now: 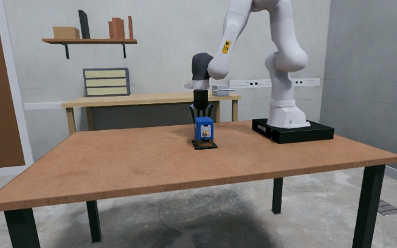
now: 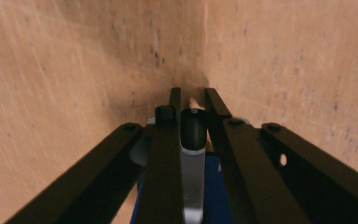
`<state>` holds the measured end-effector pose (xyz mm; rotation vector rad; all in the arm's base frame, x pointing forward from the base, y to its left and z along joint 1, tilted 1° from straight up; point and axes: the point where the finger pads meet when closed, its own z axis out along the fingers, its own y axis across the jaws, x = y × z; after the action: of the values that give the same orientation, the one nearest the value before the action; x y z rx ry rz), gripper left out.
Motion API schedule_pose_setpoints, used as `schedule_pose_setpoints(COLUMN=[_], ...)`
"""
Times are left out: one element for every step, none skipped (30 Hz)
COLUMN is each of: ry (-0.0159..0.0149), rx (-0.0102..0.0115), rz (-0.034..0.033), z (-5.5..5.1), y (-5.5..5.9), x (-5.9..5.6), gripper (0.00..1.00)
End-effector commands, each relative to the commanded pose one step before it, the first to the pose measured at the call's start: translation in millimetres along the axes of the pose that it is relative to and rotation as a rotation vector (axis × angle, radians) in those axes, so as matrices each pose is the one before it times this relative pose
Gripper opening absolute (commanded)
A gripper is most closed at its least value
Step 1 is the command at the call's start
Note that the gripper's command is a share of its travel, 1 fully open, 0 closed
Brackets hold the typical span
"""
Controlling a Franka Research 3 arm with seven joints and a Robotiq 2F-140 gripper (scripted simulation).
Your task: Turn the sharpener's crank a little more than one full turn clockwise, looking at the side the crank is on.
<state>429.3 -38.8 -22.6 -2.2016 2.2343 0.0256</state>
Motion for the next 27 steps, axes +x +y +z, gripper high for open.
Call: schedule_pose_setpoints(ry=[0.00059,0.00000,0.00000,0.00000,0.00000,0.00000,0.00000,0.00000,0.00000,0.00000,0.00000,0.00000,0.00000,0.00000,0.00000,0.00000,0.00000,0.00000,0.00000,0.00000,0.00000,0.00000,0.00000,0.00000,0.00000,0.00000,0.00000], rx=[-0.00164,0.00000,0.00000,0.00000,0.00000,0.00000,0.00000,0.00000,0.00000,0.00000,0.00000,0.00000,0.00000,0.00000,0.00000,0.00000,0.00000,0.00000,0.00000,0.00000,0.00000,0.00000,0.00000,0.00000,0.00000,0.00000,0.00000], rz=[-0.00761,0.00000,0.00000,0.00000,0.00000,0.00000,0.00000,0.00000,0.00000,0.00000,0.00000,0.00000,0.00000,0.00000,0.00000,0.00000,0.00000,0.00000,0.00000,0.00000,0.00000,0.00000,0.00000,0.00000,0.00000,0.00000,0.00000], z=[-0.47,-0.13,-0.37,-0.13,0.00,0.00,0.00,0.00,0.00,0.00,0.00,0.00,0.00,0.00,0.00,0.00,0.00,0.00,0.00,0.00,0.00,0.00,0.00,0.00,0.00,0.00,0.00], y=[1.31,0.63,1.74,0.63,0.00,0.00,0.00,0.00,0.00,0.00,0.00,0.00,0.00,0.00,0.00,0.00,0.00,0.00,0.00,0.00,0.00,0.00,0.00,0.00,0.00,0.00,0.00], x=[0.44,0.00,0.00,0.00,0.00,0.00,0.00,0.00,0.00,0.00,0.00,0.00,0.00,0.00,0.00,0.00,0.00,0.00,0.00,0.00,0.00,0.00,0.00,0.00,0.00,0.00,0.00], gripper=[0.10,0.10,0.10,0.10,0.10,0.10,0.10,0.10,0.10,0.10,0.10,0.10,0.10,0.10,0.10,0.10,0.10,0.10,0.39,0.39,0.39,0.39,0.39,0.39,0.39,0.39,0.39])
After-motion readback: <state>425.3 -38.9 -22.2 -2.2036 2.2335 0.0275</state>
